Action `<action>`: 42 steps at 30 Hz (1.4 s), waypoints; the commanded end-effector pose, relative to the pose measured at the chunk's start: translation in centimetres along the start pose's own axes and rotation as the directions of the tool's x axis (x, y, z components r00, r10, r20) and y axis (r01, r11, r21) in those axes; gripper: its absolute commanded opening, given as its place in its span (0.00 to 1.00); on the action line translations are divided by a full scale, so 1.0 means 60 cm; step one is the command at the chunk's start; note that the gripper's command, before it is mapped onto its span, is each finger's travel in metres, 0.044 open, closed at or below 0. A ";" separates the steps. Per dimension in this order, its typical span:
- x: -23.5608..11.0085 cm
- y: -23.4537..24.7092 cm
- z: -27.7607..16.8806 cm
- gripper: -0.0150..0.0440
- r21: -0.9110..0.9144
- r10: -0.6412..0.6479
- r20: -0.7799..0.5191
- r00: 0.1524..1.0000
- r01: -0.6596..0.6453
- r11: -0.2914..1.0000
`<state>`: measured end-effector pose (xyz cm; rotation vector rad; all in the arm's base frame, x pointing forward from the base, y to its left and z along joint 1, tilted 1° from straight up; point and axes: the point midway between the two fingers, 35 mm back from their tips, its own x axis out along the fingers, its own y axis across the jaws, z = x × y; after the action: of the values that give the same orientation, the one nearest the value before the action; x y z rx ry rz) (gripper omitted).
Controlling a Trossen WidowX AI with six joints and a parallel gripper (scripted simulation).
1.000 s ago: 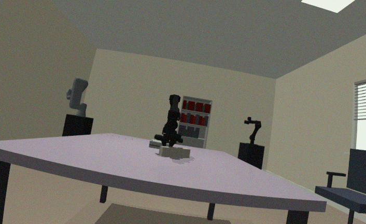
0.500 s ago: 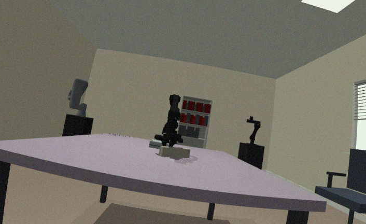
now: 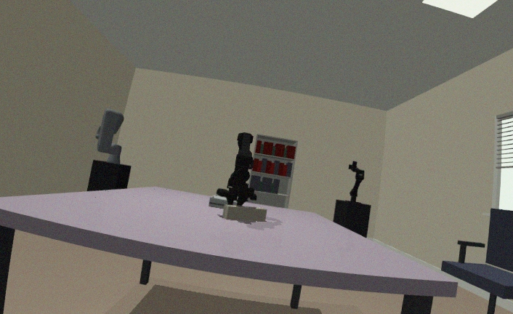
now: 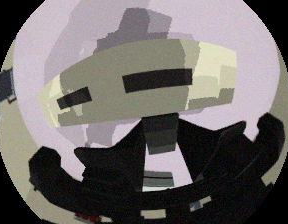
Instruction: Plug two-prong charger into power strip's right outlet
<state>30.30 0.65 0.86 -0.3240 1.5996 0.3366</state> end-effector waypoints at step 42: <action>-0.004 -0.001 0.032 0.25 0.001 -0.003 0.017 1.000 0.003 1.000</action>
<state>31.05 0.97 0.87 -0.3221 1.6190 0.3320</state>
